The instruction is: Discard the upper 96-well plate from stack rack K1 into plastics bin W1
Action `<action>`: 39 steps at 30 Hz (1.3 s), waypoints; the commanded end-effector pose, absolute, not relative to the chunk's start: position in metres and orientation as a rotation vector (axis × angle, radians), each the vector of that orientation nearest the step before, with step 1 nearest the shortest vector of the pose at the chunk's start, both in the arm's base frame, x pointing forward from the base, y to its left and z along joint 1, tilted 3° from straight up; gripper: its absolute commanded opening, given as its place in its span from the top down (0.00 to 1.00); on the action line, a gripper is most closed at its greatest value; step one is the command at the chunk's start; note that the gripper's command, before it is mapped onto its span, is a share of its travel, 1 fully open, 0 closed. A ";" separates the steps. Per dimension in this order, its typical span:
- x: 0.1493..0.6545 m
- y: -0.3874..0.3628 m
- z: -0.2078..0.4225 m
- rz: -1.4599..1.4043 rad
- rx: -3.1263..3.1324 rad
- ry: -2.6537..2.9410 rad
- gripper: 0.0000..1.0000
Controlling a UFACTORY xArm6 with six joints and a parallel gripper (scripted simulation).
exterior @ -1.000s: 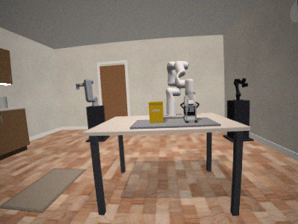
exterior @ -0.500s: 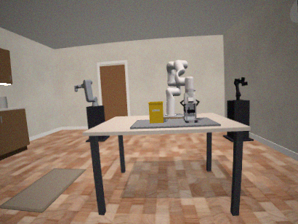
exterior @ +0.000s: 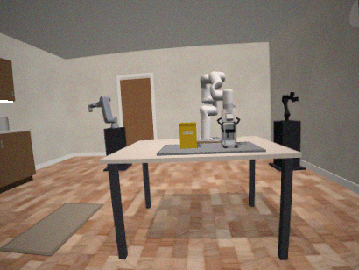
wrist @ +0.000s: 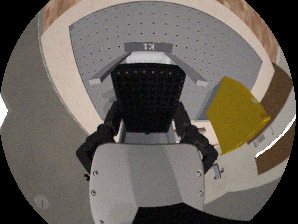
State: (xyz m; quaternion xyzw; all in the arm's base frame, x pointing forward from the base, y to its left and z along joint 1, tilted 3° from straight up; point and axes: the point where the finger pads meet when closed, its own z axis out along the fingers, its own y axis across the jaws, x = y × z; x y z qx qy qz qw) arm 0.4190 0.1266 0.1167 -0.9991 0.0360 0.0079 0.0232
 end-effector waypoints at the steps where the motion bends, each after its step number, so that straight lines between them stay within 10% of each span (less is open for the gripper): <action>1: 0.420 0.127 0.127 0.018 -3.092 0.111 1.00; 39: 0.421 0.124 0.184 0.018 -3.092 0.111 1.00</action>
